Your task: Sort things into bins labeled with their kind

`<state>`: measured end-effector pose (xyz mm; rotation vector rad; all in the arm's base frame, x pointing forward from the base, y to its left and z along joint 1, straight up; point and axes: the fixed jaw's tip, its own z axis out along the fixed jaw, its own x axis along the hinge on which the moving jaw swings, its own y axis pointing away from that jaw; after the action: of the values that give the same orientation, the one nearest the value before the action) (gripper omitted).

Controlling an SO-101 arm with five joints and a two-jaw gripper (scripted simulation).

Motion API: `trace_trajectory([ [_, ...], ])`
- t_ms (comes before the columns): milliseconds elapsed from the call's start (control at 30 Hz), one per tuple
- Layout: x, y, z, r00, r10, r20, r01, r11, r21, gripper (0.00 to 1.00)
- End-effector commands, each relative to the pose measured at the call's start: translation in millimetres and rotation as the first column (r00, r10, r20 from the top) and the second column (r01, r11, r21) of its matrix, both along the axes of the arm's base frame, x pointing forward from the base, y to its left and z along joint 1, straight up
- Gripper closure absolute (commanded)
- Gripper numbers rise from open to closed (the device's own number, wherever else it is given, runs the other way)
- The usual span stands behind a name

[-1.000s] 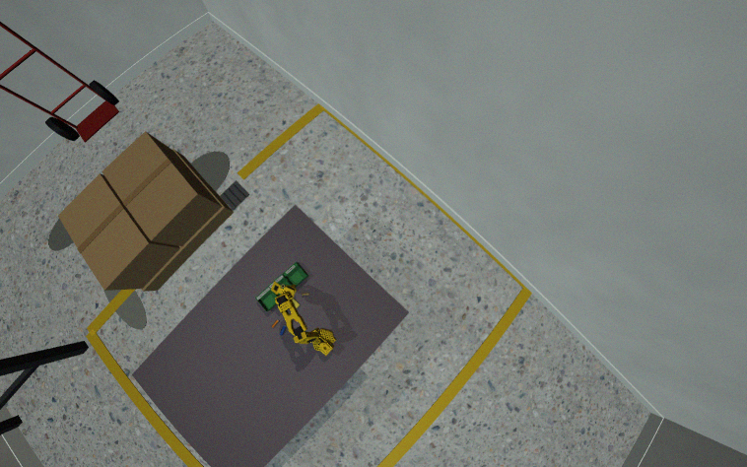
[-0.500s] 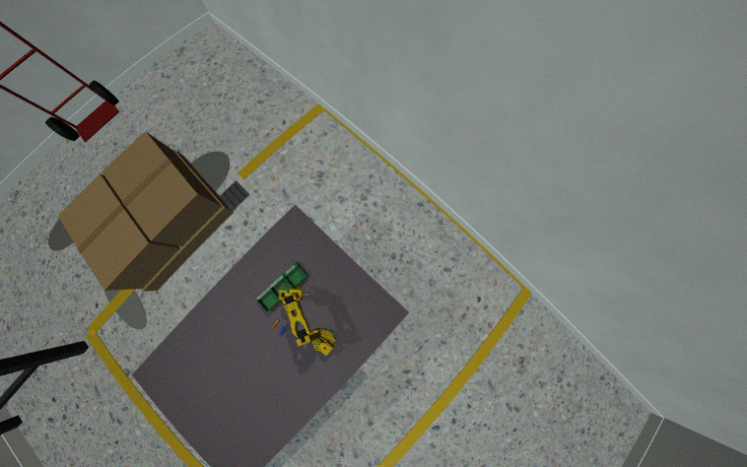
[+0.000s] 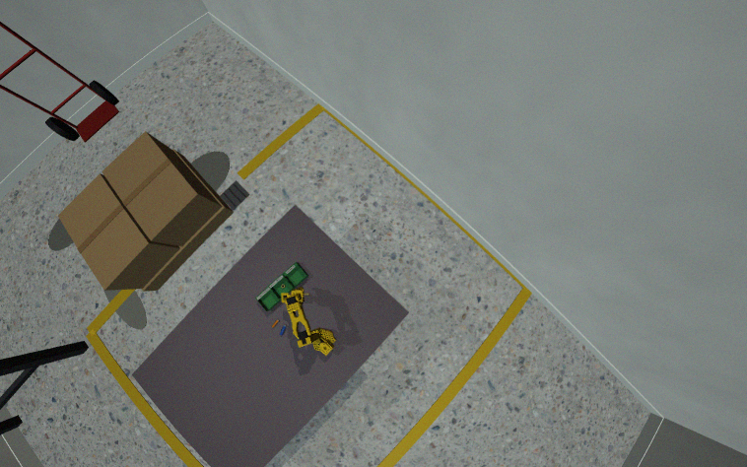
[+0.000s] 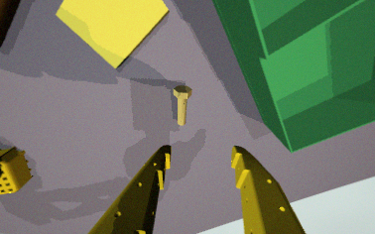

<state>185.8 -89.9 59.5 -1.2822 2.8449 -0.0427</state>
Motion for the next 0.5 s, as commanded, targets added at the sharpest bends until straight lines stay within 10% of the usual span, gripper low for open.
trace_trajectory([
  [0,0.6,-2.2,9.1,0.999,0.000,0.038,0.000,1.000,-0.018,0.78],
  [467,-4.0,0.0,6.5,1.000,0.001,0.003,-0.001,1.000,0.000,0.78],
])
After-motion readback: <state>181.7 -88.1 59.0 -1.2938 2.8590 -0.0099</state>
